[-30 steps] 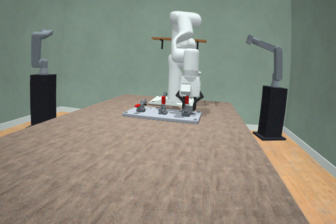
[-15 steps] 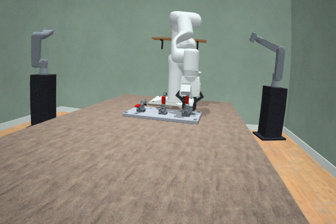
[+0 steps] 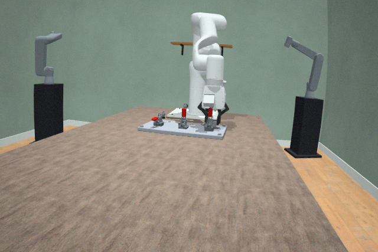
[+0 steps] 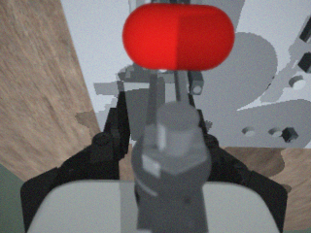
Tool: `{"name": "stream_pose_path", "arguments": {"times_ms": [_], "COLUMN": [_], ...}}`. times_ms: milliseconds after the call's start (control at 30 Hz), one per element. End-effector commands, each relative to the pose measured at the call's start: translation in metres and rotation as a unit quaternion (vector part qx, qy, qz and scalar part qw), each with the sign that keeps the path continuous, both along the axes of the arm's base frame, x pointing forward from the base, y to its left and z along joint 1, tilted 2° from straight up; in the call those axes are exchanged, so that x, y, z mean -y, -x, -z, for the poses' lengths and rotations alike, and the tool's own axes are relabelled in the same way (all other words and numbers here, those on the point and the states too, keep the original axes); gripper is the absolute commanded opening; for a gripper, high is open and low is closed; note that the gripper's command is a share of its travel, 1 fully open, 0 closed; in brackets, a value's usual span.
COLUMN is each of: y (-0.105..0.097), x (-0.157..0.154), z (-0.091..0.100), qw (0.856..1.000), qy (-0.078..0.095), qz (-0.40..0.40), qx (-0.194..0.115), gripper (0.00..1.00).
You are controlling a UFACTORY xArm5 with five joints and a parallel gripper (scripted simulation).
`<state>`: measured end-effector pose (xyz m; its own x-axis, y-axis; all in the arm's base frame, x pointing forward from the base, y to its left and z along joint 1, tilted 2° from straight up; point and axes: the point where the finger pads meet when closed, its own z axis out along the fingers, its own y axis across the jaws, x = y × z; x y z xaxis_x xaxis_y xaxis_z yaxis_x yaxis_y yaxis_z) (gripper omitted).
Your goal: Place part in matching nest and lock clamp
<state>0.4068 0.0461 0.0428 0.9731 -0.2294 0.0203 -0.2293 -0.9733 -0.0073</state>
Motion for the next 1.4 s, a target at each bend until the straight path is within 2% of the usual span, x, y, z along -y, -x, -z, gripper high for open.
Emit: {"name": "stream_pose_path", "arguments": {"times_ms": [0, 1367], "y": [-0.0013, -0.0009], "x": [0.0000, 0.0027], "z": [-0.0005, 0.0038], "qw": [1.000, 1.000], "qy": [0.000, 0.000], "qz": [0.000, 0.000], "qx": [0.002, 0.002], "gripper": [0.00, 0.00]}}
